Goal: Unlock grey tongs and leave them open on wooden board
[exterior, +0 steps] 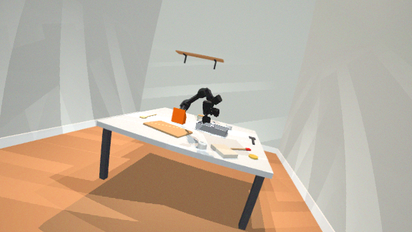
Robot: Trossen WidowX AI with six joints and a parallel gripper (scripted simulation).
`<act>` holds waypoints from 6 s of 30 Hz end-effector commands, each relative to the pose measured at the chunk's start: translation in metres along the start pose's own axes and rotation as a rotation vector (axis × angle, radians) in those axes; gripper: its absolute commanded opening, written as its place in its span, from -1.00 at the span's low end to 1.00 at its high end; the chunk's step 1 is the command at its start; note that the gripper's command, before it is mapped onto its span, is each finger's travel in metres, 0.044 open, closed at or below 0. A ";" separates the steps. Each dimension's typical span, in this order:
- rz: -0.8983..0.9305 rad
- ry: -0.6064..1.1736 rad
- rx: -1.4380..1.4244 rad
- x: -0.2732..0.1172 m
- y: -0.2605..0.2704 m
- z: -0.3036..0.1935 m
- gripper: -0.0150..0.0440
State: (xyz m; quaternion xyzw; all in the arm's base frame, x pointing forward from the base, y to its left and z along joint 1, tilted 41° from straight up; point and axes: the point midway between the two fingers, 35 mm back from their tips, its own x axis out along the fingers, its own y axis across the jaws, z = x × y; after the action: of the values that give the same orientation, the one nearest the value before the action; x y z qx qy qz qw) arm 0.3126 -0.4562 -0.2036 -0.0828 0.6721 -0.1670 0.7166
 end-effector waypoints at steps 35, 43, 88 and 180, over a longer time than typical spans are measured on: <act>0.418 -1.030 -1.086 -0.416 0.329 0.002 0.39; 0.467 -1.150 -1.202 -0.439 0.361 -0.039 0.39; 0.466 -1.150 -1.204 -0.410 0.402 -0.009 0.39; 0.841 -0.837 -1.500 -0.444 0.358 -0.002 -1.00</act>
State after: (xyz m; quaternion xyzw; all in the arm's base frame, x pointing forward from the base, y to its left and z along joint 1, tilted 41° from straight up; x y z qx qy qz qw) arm 0.3375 0.0340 0.0859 -0.3252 0.2659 0.6124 0.6697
